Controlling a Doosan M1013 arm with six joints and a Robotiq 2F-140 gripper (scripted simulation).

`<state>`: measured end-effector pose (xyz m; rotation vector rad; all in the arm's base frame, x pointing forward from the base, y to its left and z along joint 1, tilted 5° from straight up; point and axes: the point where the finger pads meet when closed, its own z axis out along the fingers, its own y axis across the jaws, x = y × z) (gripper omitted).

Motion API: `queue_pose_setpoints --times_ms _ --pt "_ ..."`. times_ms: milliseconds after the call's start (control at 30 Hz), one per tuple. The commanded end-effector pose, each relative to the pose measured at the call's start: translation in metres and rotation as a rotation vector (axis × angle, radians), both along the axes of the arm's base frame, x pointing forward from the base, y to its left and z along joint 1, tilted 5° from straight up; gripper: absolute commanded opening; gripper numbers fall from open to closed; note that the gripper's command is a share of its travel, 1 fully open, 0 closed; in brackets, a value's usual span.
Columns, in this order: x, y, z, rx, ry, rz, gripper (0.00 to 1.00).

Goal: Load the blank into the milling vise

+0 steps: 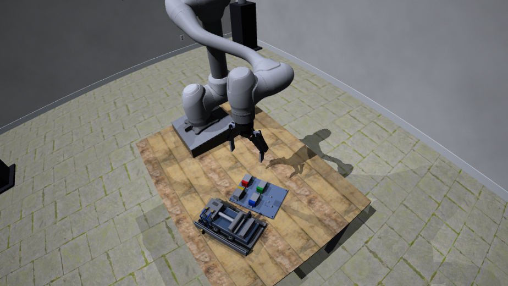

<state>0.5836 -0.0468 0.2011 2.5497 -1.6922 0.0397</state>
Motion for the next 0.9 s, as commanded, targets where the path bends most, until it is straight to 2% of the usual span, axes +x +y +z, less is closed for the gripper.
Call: queue_pose_setpoints --times_ms 0,133,233,700,867 --pt "0.000 -0.001 -0.011 0.000 0.000 0.000 1.00" --pt "0.000 -0.002 -0.024 0.000 0.000 0.000 1.00" --pt "0.000 -0.002 -0.026 0.000 0.000 0.000 1.00" --pt "0.000 -0.007 -0.082 0.000 0.000 0.000 1.00" --pt "0.000 -0.007 -0.081 0.000 0.000 0.000 1.00"
